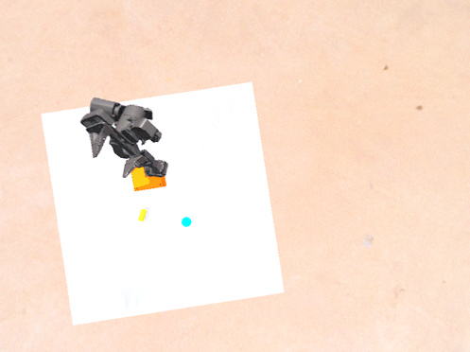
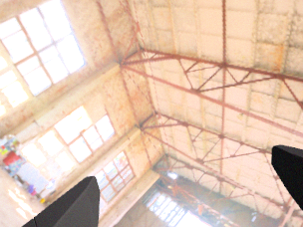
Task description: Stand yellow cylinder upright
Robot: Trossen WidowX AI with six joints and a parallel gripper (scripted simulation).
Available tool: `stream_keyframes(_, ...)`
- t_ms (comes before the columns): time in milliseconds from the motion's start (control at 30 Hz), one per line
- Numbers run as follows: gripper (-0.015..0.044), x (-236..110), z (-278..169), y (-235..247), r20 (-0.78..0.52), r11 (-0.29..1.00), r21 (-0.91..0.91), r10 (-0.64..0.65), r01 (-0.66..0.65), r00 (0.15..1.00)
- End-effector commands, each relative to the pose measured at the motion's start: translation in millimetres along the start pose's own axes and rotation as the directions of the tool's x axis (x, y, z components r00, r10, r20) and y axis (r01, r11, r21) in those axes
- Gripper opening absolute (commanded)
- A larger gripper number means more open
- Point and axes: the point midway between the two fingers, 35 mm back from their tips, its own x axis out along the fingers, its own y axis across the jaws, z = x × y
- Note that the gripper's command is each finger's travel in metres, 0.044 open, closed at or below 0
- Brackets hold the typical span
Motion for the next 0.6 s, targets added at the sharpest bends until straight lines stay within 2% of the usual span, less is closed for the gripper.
stream_keyframes(0, 0.0374, -0.7, 1.4, -0.4, 0.003, 1.000, -0.003, -0.006, 0.006, 1.000)
stream_keyframes(100, 0.0309, -11.4, 22.2, -3.3, 0.045, 0.996, -0.042, -0.079, 0.081, 0.996)
stream_keyframes(300, 0.0309, -33.6, 88.2, 24.1, 0.150, 0.971, -0.154, -0.160, 0.183, 0.976)
stream_keyframes(567, 0.0309, -50.6, 164.3, 89.5, 0.287, 0.918, -0.299, -0.174, 0.261, 0.942)
